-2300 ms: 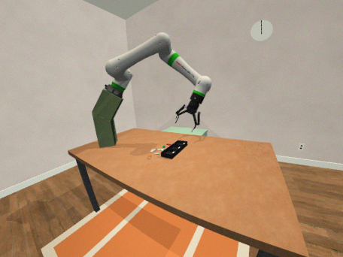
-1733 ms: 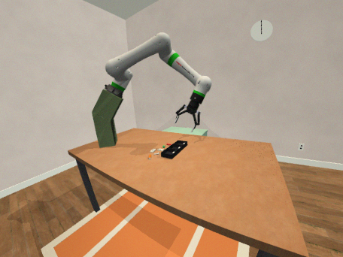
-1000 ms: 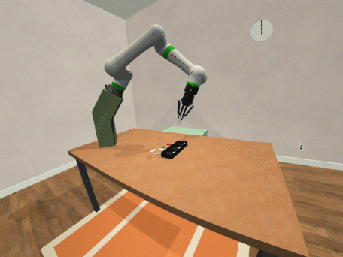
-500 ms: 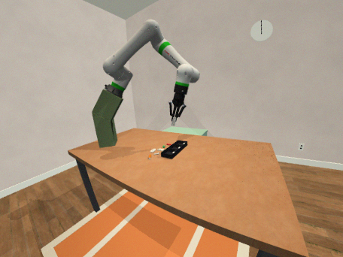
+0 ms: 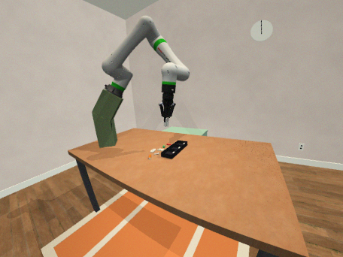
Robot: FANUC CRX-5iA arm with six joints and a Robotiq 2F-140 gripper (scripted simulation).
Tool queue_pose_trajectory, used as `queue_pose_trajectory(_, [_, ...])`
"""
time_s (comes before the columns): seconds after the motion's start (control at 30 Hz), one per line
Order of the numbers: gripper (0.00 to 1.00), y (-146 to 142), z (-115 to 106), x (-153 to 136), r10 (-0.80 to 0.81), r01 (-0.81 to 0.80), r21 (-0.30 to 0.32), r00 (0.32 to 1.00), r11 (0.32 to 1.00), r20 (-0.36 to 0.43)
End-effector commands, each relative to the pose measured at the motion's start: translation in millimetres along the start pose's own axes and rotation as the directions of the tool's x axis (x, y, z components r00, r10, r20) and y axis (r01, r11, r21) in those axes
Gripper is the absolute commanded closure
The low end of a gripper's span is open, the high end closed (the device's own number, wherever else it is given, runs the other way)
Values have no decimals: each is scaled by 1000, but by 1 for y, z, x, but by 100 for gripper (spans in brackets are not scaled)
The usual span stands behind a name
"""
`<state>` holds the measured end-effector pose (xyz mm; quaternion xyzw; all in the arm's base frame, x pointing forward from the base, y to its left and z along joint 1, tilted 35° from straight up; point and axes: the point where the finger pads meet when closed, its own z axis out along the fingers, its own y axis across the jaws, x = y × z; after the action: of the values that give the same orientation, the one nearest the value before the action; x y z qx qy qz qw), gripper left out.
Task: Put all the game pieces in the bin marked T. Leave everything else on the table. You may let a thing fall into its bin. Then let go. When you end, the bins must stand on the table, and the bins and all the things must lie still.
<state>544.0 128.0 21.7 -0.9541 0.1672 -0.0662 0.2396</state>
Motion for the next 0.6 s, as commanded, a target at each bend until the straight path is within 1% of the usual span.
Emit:
queue_pose_trajectory(0.0, [95, 19, 0, -5, -140, 143, 46, 989, 989, -49])
queue_pose_trajectory(0.1, [95, 29, 0, -7, -213, 218, 46, 974, 975, -81])
queue_pose_trajectory(0.13, [95, 37, -1, -9, -242, 246, 40, 966, 968, -94])
queue_pose_trajectory(0.2, [95, 38, -1, -10, -264, 270, 41, 959, 962, -104])
queue_pose_trajectory(0.23, [95, 47, -1, -12, -308, 314, 33, 943, 949, -123])
queue_pose_trajectory(0.33, [95, 58, -1, -15, -363, 370, 20, 920, 929, -148])
queue_pose_trajectory(0.37, [95, 65, -2, -18, -404, 411, 5, 900, 912, -165])
queue_pose_trajectory(0.57, [95, 67, -2, -18, -410, 417, 3, 896, 909, -168])
